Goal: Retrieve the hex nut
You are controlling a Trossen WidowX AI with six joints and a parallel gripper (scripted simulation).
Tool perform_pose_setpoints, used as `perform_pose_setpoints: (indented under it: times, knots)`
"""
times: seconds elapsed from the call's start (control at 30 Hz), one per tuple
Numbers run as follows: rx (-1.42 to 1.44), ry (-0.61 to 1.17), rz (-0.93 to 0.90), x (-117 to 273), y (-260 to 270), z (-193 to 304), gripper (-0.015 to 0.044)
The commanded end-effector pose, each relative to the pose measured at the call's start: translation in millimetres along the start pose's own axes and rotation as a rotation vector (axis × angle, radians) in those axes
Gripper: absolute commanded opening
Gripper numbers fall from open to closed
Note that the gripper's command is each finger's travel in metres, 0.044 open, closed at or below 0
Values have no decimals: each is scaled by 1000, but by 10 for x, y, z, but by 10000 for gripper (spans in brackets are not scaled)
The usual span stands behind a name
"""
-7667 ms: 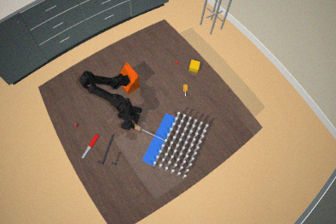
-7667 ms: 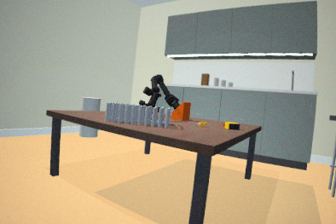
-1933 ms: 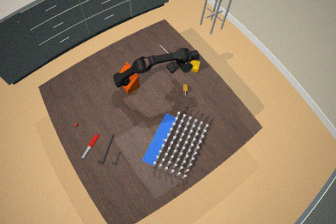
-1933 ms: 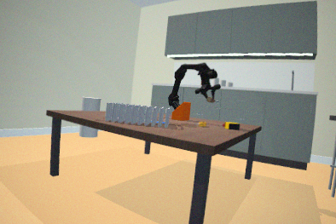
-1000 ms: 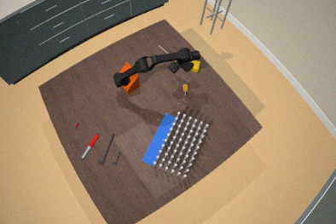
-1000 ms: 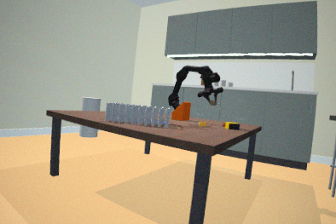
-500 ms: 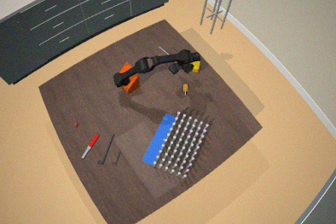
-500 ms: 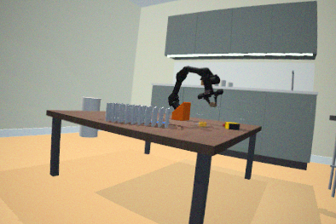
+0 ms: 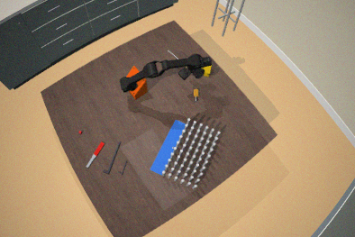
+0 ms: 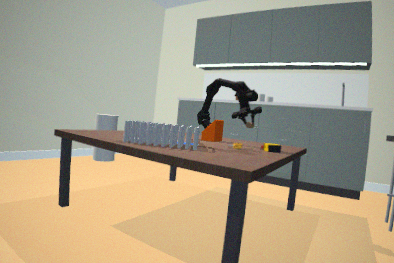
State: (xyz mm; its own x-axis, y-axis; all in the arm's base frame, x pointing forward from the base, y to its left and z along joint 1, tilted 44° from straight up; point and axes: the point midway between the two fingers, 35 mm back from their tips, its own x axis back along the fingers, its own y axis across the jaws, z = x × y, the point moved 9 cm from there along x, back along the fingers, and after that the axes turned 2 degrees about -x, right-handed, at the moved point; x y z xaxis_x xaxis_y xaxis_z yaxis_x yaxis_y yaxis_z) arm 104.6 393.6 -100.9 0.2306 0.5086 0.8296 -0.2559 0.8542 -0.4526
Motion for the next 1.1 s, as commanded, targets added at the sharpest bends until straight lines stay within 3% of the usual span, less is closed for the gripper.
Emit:
perform_pose_setpoints:
  times: [0.0, 1.07]
  knots:
    - [4, 1, 5, -45, -15, -12, 0]
    - [3, 0, 6, -308, -82, -129, 0]
